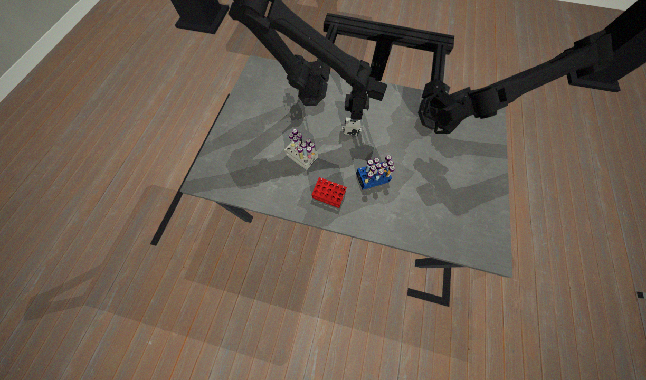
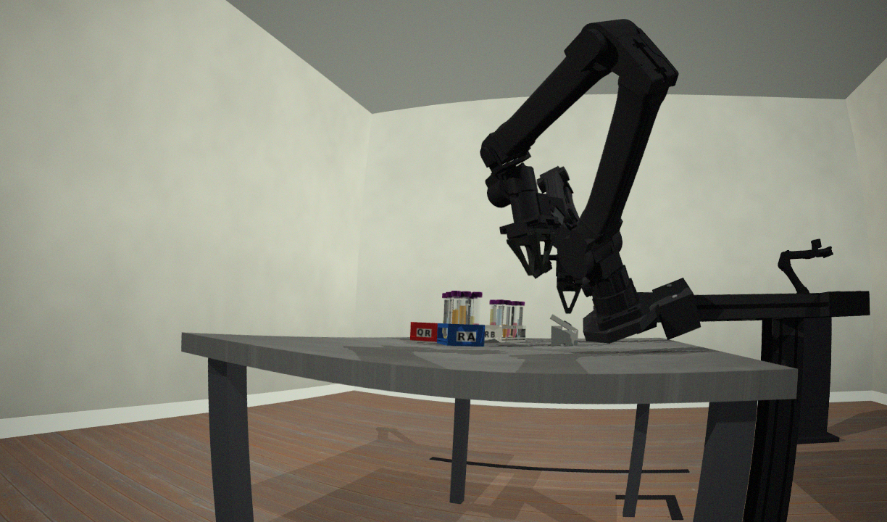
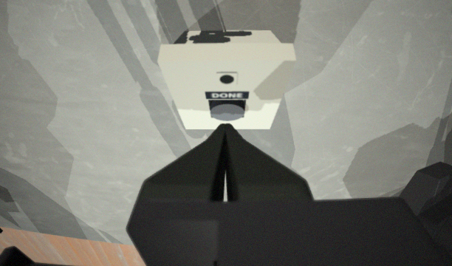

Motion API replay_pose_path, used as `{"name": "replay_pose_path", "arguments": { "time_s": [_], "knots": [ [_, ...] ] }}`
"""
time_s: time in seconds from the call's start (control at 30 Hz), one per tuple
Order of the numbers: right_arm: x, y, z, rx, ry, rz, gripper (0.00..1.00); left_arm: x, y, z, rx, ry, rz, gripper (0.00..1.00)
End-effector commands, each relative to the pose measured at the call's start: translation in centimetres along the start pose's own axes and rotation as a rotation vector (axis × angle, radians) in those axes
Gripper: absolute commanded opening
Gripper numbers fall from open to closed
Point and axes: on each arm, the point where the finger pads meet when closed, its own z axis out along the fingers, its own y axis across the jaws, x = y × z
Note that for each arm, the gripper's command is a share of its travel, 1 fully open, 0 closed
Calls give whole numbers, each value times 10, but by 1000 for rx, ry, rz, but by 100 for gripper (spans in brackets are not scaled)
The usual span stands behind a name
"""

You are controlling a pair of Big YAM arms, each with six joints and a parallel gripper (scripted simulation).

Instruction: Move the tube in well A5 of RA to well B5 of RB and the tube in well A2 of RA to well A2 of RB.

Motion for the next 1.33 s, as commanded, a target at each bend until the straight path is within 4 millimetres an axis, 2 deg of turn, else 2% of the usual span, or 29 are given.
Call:
{"name": "replay_pose_path", "arguments": {
  "time_s": [0.0, 0.27, 1.3],
  "knots": [
    [1, -4, 14, 15, 7, -10, 0, 1, 8, -10, -24, -9, -9, 30],
    [0, -3, 12, 3, 2, -11, 0, 1, 8, -10, -24, -9, -9, 30],
    [1, -5, 36, 16, 6, -10, 0, 1, 8, -10, -24, -9, -9, 30]
  ]
}}
